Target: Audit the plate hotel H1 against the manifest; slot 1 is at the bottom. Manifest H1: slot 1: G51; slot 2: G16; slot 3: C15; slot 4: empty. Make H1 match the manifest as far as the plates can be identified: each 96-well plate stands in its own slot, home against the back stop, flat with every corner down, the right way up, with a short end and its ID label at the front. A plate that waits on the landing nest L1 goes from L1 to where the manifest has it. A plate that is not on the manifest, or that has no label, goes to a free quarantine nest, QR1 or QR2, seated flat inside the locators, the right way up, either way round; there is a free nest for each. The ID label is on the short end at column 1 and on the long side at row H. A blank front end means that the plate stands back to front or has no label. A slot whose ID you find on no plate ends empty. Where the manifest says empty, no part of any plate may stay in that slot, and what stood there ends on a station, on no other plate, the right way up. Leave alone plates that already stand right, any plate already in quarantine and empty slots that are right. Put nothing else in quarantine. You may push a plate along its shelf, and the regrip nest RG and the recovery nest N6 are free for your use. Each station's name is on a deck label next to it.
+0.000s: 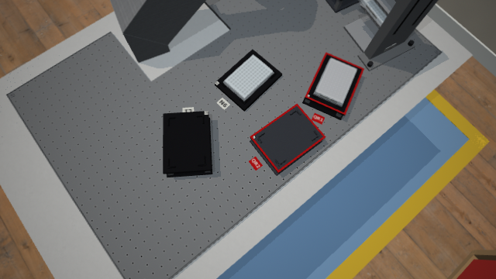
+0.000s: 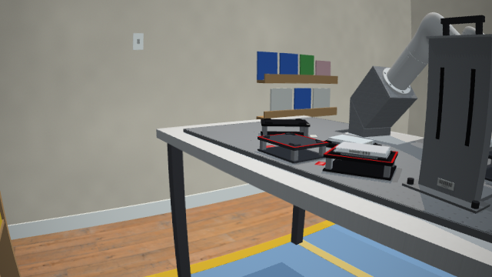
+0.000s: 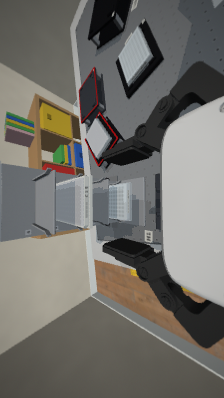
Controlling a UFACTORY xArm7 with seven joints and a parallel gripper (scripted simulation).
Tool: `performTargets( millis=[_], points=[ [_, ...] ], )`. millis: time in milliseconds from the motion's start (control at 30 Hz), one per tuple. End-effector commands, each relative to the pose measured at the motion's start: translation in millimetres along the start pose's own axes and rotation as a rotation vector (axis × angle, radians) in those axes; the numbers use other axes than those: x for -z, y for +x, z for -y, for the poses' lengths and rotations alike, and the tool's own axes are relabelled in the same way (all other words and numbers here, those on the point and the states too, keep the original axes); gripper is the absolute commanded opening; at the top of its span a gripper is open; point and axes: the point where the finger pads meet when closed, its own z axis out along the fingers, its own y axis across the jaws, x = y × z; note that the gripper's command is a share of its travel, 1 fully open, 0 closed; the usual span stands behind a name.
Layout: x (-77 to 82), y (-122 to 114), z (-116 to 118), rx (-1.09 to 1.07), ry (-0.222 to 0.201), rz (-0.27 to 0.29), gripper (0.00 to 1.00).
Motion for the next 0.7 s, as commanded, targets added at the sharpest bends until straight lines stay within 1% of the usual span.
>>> performTargets(
  millis=[0,100,500,533,667],
  points=[
    [8.5,0.9,-0.1,-0.002,-0.001,0.001,1.0],
    [12.1,0.9,-0.1,-0.002,-0.001,0.001,1.0],
    [12.1,0.9,-0.1,-0.002,-0.001,0.001,1.0],
    [10.6,0.6,-0.1,-0.002,-0.001,0.001,0.0],
    [3.9,-0.4,-0.1,-0.002,-0.001,0.001,0.0]
  ],
)
